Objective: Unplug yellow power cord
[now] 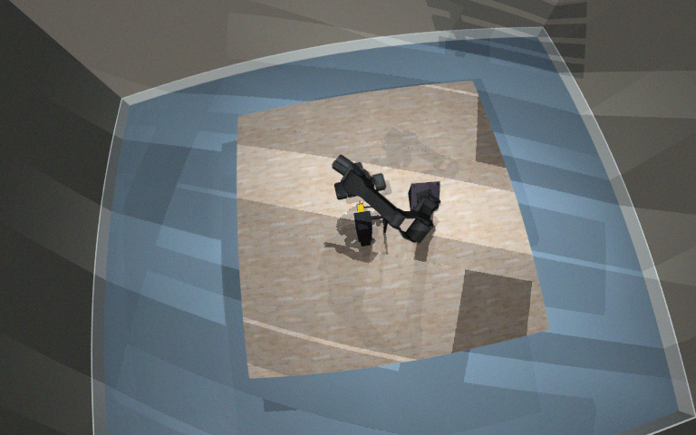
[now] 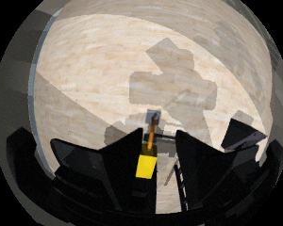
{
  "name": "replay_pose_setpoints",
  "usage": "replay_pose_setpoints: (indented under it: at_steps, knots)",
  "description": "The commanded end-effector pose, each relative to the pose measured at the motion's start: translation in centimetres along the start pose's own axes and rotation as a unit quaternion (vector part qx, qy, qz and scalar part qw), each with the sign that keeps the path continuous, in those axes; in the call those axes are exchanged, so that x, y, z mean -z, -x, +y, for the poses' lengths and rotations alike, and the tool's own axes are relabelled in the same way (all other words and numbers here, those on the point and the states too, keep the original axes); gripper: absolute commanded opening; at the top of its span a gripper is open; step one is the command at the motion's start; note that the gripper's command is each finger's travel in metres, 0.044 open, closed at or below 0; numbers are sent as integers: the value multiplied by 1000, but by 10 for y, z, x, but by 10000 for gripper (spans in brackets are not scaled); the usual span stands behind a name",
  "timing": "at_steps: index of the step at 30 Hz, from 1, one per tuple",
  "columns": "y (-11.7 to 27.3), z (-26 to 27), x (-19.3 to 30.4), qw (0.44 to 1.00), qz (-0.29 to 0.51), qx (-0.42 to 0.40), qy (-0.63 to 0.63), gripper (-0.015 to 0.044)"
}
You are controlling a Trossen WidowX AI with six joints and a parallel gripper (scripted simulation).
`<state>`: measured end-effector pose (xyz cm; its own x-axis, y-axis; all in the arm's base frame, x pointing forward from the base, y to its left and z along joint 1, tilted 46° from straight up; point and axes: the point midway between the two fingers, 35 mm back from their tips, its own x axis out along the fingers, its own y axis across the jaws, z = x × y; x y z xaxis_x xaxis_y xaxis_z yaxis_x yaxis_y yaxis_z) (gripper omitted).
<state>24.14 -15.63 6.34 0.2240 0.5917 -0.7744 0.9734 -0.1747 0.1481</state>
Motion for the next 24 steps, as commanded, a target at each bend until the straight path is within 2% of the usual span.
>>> replay_pose_setpoints:
  at_steps: [1, 24]
  knots:
    - [-20, 7, 15, 997, 54, 18, -46, 160]
    - [-17, 9, 36, 997, 54, 18, -46, 160]
